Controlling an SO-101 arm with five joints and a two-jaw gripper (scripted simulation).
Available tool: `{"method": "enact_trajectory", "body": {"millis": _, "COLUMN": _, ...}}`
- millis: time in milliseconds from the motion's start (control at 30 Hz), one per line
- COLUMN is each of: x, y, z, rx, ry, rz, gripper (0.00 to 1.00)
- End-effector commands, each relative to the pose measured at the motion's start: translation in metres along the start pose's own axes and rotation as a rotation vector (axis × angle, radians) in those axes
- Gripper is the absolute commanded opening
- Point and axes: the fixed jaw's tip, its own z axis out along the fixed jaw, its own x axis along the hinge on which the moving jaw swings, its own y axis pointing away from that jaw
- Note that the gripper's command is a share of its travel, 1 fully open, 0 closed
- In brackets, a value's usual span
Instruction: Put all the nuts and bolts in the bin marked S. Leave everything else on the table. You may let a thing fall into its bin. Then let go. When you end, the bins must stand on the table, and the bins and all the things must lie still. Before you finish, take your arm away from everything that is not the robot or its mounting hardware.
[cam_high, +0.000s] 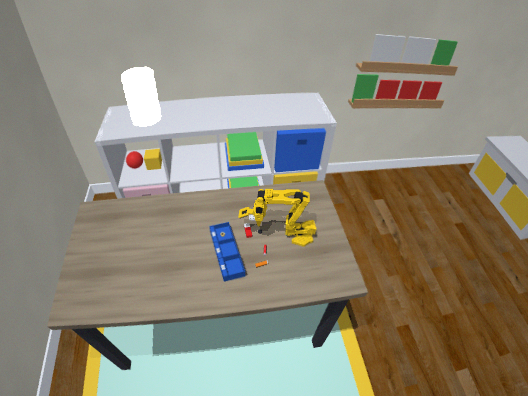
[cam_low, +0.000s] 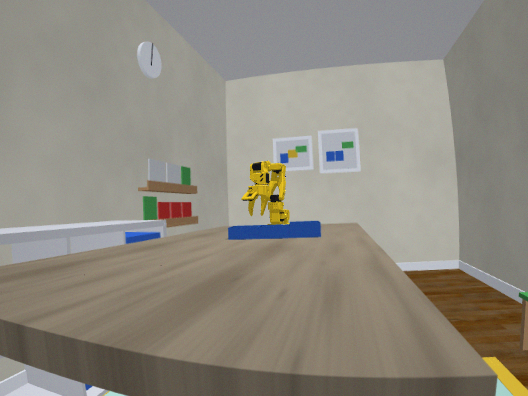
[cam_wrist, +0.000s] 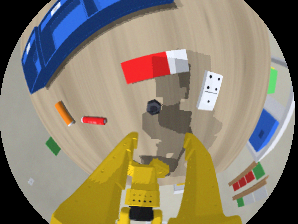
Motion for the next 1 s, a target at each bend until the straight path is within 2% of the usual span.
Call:
{"method": "enact_trajectory", "body": {"millis": 0, "x": -0.004, "y": -0.0012, "z": -0.0049, "rx": -0.001, "ry": -0.051, "rz": 0.057, "gripper": 0.23}}
{"method": "enact_trajectory", "body": {"millis": 700, "x": -0.0019, "y": -0.0015, "z": -0.0039, "rx": -0.002, "ry": -0.047, "rz": 0.112, "gripper": 0.23}}
{"method": "enact_trajectory", "body": {"millis": 733, "x": 0.0007, "y": -0.0014, "z": 0.0006, "rx": -0.001, "ry": -0.013, "rz": 0.136, "gripper": 0.23}}
{"method": "enact_trajectory", "body": {"millis": 967, "x": 0.0007, "y": -0.0014, "z": 0.0006, "rx": -0.001, "ry": -0.013, "rz": 0.136, "gripper": 0.23}}
